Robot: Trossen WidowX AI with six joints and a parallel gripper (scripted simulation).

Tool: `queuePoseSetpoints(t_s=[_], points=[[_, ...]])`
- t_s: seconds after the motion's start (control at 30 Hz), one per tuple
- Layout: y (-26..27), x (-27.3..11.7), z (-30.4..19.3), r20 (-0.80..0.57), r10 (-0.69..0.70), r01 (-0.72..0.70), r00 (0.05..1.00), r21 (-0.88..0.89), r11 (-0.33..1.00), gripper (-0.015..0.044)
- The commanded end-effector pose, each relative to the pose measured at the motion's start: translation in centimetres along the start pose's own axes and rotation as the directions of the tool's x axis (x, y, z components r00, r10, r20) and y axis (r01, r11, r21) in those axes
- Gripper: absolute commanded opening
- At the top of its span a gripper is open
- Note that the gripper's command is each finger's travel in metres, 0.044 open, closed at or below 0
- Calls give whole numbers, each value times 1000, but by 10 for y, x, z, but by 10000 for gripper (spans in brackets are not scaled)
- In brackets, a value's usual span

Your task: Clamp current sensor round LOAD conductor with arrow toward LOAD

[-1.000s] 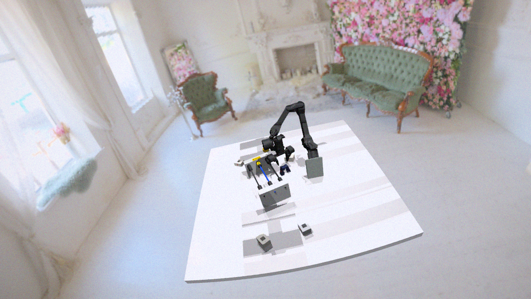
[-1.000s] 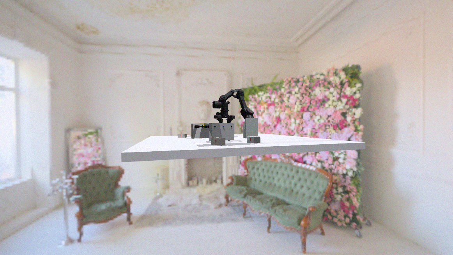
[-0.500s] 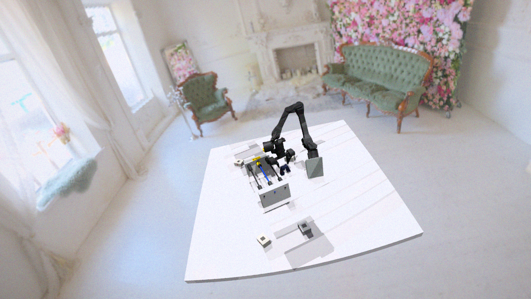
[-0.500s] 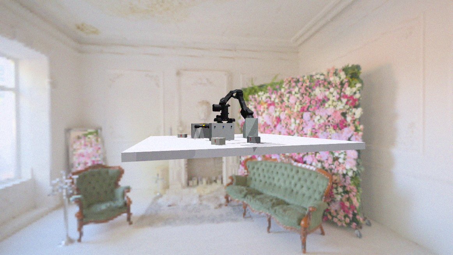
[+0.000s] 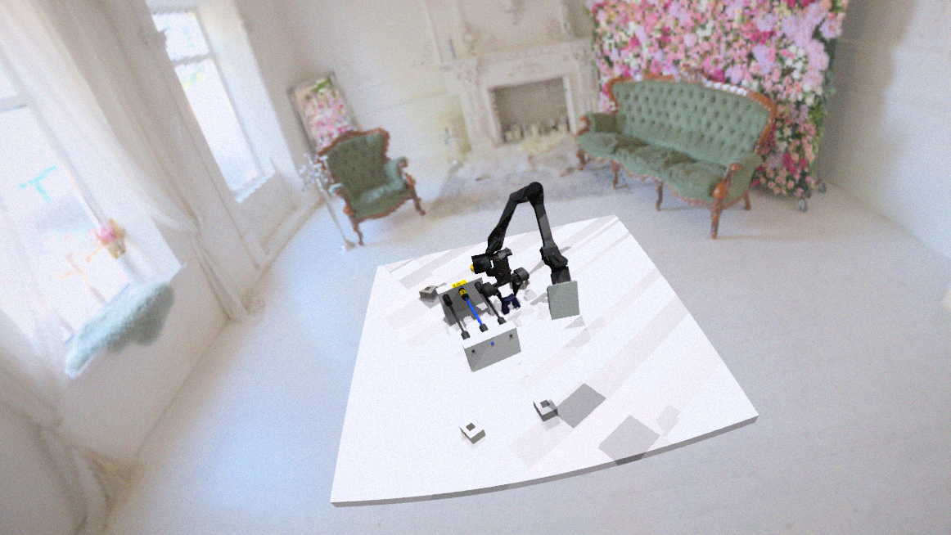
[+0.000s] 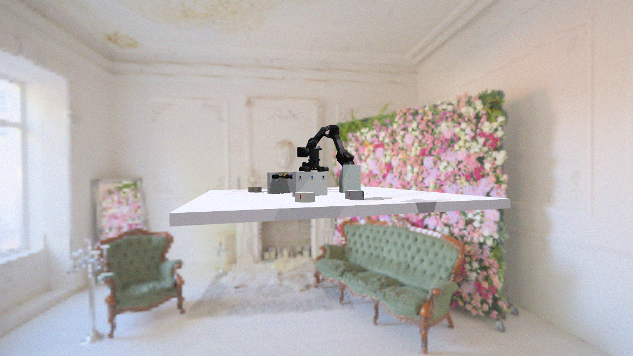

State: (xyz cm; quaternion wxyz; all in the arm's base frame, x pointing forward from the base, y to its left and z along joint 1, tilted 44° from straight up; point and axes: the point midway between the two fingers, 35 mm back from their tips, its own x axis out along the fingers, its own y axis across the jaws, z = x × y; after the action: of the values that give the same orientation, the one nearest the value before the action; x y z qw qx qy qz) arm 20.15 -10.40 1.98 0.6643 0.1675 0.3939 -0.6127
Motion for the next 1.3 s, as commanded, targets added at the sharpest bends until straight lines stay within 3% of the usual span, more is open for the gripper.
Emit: queuePoseSetpoints(t_s=[0.0,0.27,0.53,1.27], points=[[0,0,0,0,0,0,1000,2,1000,253],[0,0,0,0,0,0,1000,2,1000,200],[7,-28,-1,-11,6,-6,1000,-2,1000,0],[13,-128,-6,-2,-5,5,1000,-6,1000,0]])
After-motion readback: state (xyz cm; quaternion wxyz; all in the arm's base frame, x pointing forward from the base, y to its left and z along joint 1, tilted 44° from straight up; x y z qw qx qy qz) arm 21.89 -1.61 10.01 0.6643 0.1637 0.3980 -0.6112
